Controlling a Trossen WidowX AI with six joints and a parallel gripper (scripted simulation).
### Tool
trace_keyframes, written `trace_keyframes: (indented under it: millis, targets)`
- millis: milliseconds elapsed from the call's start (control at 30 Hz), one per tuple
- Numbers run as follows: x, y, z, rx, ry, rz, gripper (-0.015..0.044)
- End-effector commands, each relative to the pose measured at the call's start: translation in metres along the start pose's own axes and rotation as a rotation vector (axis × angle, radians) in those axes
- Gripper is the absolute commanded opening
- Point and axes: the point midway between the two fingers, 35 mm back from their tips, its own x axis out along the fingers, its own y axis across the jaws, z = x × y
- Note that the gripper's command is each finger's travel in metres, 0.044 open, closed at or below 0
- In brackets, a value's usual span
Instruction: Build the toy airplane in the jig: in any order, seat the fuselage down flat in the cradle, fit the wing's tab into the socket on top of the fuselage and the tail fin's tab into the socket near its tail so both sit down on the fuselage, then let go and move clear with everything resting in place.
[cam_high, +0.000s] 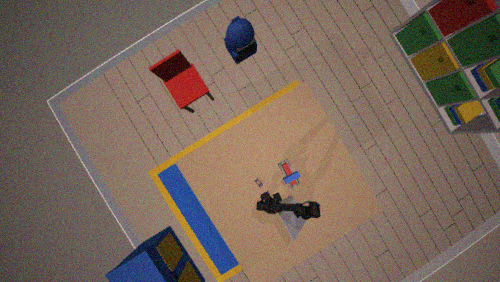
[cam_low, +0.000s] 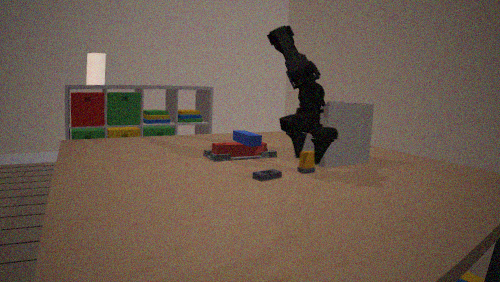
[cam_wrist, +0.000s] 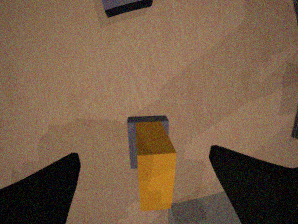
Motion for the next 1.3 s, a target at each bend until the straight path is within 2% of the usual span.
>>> trace_keyframes:
  millis: [0,100,600,833,1267]
  targets:
    - [0.011,-0.003,-0.003,-0.01,0.004,-0.015,0.044]
    - [0.012,-0.003,-0.003,-0.01,0.004,-0.015,0.044]
    - [0.012,-0.003,-0.003,-0.01,0.004,-0.015,0.0046]
    - [0.012,-0.003,-0.003,-0.01,0.004,-0.015,0.0]
    - [-0.009,0.003,0.011,-0.014,-0.043,0.016,0.0]
